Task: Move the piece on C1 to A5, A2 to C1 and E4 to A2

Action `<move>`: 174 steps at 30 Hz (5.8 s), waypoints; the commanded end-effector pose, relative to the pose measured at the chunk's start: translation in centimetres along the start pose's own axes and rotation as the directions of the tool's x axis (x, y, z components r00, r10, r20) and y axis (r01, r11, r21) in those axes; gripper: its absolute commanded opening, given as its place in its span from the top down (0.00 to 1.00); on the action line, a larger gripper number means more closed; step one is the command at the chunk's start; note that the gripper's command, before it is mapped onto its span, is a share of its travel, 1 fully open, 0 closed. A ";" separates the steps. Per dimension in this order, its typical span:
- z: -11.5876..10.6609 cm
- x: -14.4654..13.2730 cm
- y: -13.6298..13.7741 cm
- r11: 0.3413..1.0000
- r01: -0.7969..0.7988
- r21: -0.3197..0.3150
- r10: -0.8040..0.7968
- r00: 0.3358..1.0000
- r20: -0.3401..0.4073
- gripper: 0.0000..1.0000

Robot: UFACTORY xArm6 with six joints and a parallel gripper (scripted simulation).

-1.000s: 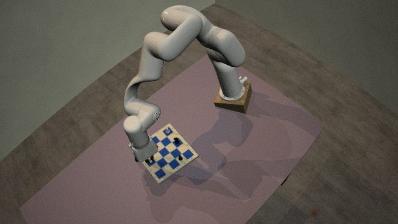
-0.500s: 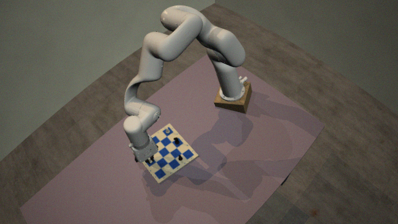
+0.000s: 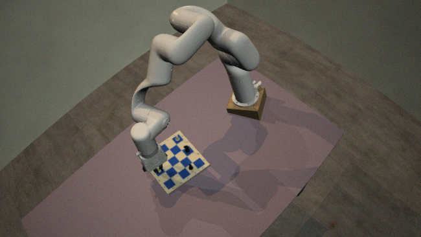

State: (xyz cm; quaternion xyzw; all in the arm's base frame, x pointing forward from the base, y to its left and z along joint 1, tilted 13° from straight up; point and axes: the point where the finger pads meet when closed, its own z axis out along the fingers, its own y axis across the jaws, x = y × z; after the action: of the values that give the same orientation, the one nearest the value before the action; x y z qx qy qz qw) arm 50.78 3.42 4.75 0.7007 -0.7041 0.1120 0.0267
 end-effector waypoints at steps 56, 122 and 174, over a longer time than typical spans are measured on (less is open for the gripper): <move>0.2 0.0 -0.2 1.000 0.000 0.004 0.000 1.000 0.001 1.00; -8.8 0.0 -0.1 1.000 0.000 0.004 0.000 1.000 0.001 0.00; -7.9 -6.9 10.5 0.021 0.999 -0.024 -1.000 0.021 -0.017 0.00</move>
State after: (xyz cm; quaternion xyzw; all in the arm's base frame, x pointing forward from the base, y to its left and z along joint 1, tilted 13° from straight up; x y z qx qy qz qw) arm 40.69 10.97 10.04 0.9827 -0.1227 0.0822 0.1118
